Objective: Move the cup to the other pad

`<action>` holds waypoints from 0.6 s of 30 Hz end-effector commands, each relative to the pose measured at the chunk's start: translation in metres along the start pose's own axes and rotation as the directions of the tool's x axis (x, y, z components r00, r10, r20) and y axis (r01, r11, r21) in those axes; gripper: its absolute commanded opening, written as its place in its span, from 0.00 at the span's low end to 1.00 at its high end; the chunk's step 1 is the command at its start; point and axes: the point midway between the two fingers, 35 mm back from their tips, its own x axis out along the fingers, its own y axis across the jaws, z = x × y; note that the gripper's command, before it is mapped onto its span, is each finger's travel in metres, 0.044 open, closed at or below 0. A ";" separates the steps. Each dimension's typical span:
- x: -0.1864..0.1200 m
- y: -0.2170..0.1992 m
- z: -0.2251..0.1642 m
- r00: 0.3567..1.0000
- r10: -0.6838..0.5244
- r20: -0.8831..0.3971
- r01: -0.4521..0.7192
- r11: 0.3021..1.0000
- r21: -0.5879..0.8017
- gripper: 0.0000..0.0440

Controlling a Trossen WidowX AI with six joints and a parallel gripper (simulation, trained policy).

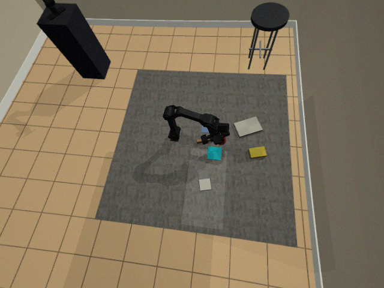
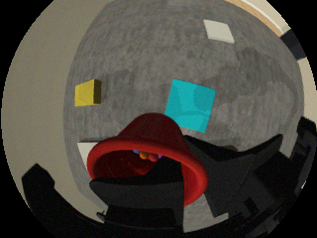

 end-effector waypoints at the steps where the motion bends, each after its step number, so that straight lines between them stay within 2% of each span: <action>1: 0.011 -0.007 0.011 1.000 -0.011 0.011 0.010 1.000 0.021 0.00; 18: 0.054 -0.033 0.026 0.999 -0.034 0.024 0.032 0.996 0.082 0.00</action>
